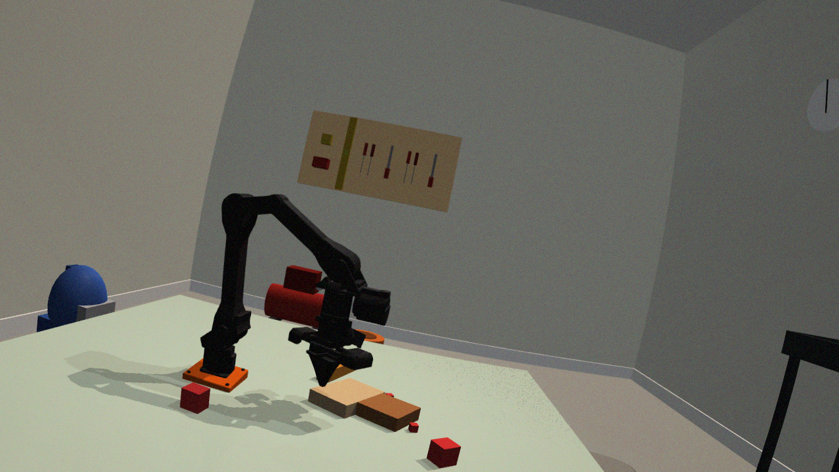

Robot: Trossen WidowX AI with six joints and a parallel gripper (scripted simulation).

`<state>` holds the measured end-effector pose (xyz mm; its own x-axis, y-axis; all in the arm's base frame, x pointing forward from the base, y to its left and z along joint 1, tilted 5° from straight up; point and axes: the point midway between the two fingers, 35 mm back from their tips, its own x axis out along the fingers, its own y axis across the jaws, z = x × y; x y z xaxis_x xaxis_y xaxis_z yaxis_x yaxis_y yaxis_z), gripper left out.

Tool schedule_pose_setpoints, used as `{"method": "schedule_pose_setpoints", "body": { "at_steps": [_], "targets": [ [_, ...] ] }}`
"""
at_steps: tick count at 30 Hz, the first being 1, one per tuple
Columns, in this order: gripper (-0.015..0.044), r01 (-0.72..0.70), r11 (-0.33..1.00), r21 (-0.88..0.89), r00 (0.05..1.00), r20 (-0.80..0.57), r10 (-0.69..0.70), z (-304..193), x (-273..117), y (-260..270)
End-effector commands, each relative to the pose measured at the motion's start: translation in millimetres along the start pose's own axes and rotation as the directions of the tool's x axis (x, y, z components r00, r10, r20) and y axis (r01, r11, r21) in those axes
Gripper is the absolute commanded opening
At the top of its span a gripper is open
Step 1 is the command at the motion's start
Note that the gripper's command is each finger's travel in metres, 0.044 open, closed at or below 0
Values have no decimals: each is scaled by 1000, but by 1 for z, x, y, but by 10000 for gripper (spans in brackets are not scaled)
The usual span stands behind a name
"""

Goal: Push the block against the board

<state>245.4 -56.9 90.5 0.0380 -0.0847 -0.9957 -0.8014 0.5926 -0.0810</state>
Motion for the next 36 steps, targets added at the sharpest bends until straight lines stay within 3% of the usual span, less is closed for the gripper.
{"method": "schedule_pose_setpoints", "body": {
  "at_steps": [1, 5, 11, 36],
  "targets": [
    [0, 4, 998, -60, 1000, 4, -4, -7, -2, -3],
    [0, 3, 998, -59, 1000, 5, -3, -6, 0, -4],
    [0, 4, 998, -60, 1000, 4, -4, -7, 53, -3],
    [0, 3, 998, -60, 1000, 7, -3, 23, 52, -4]
  ]
}}
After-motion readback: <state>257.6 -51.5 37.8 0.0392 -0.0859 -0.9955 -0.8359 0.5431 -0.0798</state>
